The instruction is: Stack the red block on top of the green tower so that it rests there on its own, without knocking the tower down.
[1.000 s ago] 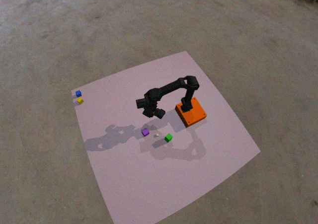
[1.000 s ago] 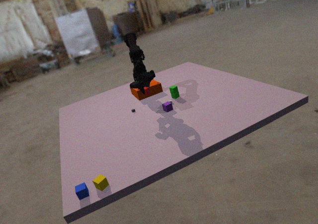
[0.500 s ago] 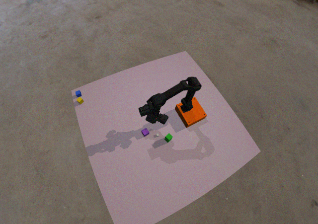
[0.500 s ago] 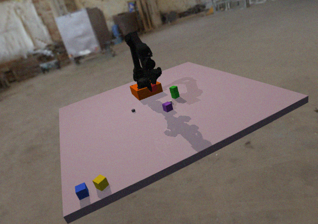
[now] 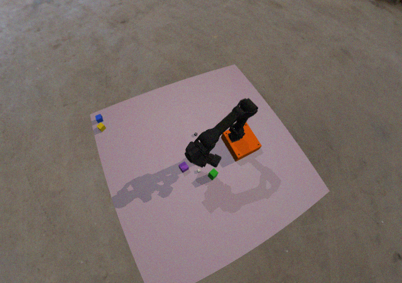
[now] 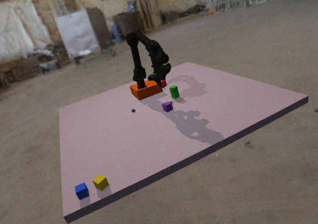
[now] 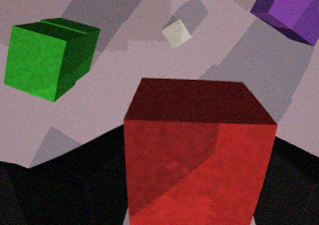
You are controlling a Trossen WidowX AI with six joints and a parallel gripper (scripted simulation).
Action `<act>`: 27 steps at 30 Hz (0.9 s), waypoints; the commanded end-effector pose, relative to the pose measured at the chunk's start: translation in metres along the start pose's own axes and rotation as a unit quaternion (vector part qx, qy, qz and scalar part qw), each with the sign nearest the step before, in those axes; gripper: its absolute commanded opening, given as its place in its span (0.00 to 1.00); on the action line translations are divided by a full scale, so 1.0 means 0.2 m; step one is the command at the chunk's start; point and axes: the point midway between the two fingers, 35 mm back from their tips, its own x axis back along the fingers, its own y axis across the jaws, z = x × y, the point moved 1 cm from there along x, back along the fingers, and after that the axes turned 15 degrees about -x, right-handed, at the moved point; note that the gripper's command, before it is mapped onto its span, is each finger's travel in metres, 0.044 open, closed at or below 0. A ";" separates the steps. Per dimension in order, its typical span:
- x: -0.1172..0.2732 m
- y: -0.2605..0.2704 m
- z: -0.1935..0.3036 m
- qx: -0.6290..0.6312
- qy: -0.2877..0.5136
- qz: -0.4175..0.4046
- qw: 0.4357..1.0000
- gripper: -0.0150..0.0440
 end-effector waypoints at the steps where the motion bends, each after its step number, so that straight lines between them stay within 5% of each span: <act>1: 0.00 0.09 0.00 0.000 -0.003 -0.002 1.000 0.25; 16: 0.00 0.44 0.03 -0.030 0.011 -0.005 0.999 0.25; 27: -0.08 0.46 0.04 -0.031 0.011 -0.005 0.999 0.25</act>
